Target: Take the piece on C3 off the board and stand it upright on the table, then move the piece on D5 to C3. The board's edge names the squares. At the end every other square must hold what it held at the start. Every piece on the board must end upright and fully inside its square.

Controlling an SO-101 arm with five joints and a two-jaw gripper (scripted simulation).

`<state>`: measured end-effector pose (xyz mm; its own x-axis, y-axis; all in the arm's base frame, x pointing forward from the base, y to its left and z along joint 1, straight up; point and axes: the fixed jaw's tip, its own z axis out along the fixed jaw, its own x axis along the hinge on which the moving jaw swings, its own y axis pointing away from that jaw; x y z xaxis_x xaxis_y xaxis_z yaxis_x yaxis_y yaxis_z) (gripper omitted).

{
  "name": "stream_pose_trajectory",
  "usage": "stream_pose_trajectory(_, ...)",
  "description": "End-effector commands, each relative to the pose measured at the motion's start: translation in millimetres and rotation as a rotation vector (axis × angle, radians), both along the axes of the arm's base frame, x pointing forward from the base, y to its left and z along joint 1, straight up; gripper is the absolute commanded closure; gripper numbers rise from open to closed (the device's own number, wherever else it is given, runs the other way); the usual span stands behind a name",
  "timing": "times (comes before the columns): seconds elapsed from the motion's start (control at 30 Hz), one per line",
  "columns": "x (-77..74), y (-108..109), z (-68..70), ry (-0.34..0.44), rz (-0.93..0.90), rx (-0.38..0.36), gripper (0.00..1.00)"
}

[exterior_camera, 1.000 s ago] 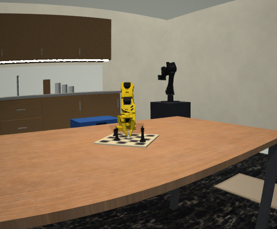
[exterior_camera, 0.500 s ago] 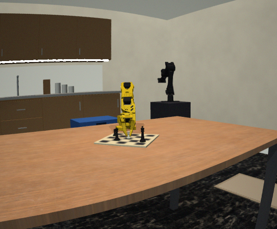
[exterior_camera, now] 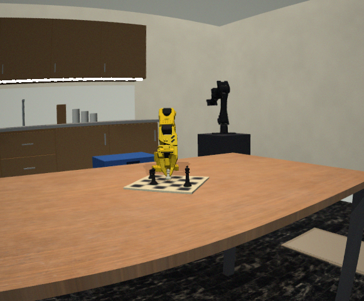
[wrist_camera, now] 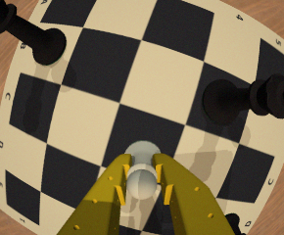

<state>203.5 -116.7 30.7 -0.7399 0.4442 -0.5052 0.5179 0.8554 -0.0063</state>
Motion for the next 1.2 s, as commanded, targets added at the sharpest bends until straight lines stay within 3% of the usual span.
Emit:
stream_pose_trajectory(0.0,0.6,-3.1,12.8,-0.016,-0.008,-0.01,1.0)
stream_pose_trajectory(0.67,-0.1,-2.6,57.5,-0.016,-0.008,-0.01,1.0)
stream_pose_trajectory(1.17,-0.4,-2.4,64.9,-0.016,-0.008,-0.01,1.0)
